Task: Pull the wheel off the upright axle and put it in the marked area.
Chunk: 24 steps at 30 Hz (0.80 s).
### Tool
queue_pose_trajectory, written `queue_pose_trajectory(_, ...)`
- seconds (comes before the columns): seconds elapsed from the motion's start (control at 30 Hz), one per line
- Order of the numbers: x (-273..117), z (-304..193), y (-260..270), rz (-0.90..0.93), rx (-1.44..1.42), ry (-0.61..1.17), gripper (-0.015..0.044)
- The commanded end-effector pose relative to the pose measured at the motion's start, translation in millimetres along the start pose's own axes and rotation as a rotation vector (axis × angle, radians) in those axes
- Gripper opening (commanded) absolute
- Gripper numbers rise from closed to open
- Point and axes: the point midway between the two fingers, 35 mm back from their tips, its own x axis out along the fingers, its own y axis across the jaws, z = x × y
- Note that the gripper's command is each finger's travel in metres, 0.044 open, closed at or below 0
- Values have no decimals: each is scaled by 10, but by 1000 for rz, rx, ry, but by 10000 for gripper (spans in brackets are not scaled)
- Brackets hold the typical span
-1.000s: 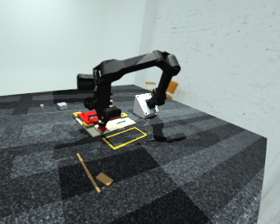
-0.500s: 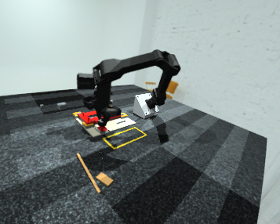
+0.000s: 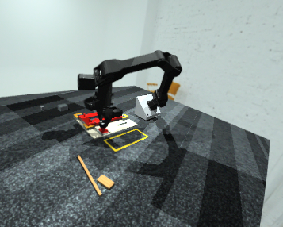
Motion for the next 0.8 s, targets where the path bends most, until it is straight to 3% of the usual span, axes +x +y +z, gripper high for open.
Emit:
queue_pose_trajectory(0.0,-37,-3,-13,-2,2,-2,0)
queue_pose_trajectory(0.77,-113,-2,-15,-2,3,-2,0)
